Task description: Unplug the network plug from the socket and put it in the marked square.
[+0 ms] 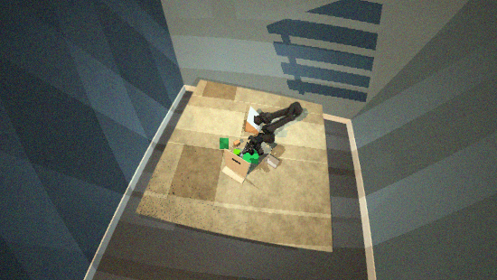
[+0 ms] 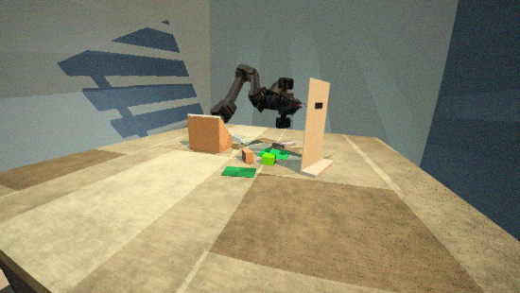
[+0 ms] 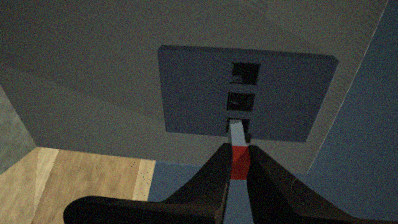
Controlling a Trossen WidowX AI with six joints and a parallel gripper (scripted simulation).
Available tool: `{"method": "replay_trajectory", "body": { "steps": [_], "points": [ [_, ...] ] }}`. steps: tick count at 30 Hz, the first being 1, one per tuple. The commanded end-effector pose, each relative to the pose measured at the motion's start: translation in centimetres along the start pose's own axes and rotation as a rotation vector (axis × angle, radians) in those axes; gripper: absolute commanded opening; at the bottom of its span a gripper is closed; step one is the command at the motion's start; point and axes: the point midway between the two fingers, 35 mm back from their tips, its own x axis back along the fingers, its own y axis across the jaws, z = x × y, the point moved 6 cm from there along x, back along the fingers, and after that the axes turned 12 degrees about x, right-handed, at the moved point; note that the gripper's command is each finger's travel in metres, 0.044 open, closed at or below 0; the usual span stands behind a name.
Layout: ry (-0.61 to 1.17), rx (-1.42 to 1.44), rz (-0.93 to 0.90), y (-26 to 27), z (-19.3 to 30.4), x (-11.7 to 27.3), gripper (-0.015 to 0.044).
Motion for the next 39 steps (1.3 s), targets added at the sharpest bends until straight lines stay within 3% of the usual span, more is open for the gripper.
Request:
{"method": "replay_trajectory", "body": {
  "steps": [1, 39],
  "points": [
    [0.002, -0.001, 0.001, 0.0, 0.1, 0.3, 0.0000],
    [0.003, 0.000, 0.000, 0.1, 0.4, 2.0, 0.0000]
  ]
}}
